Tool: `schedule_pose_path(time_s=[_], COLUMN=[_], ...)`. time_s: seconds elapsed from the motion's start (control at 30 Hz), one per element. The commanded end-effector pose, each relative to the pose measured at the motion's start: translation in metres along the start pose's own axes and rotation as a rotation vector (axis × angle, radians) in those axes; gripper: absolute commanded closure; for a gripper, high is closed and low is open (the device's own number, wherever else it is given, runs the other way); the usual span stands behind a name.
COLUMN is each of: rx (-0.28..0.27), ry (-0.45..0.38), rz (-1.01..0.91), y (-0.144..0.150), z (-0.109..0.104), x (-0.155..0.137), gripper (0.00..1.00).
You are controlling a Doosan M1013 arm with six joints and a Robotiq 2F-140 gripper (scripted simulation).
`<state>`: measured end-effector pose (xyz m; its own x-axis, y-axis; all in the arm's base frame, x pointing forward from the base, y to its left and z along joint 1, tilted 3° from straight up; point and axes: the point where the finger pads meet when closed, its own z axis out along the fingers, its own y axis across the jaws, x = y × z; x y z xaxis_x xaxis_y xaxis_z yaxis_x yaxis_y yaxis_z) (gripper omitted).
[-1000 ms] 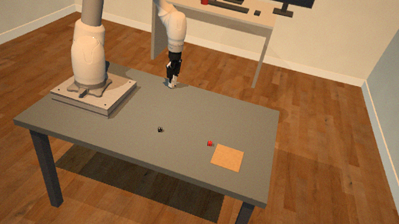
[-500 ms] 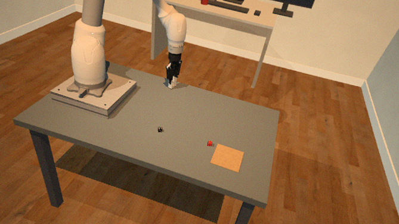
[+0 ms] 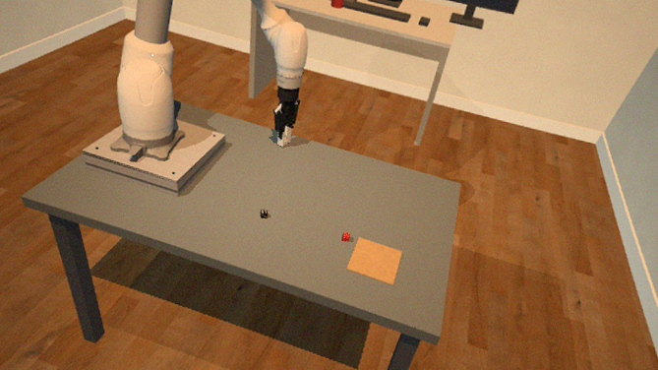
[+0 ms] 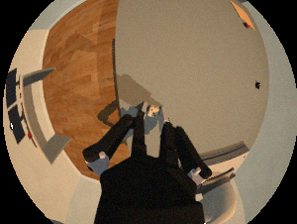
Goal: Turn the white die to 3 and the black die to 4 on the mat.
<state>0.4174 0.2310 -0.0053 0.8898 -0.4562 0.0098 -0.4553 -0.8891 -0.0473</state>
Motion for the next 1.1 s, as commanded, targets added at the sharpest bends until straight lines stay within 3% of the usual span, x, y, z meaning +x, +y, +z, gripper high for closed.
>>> schedule_pose_path(time_s=[0.0,0.43,0.47,1.07], rx=[0.000,0.000,0.000,0.000], ry=[-0.006,-0.006,-0.006,-0.006], rz=[0.001,0.001,0.001,0.001], y=[0.0011,0.0011,0.0011,0.0011], z=[0.0023,0.0023,0.0023,0.0023], x=[-0.0041,-0.0041,-0.0041,-0.0041], gripper=[0.71,0.71,0.82,0.82])
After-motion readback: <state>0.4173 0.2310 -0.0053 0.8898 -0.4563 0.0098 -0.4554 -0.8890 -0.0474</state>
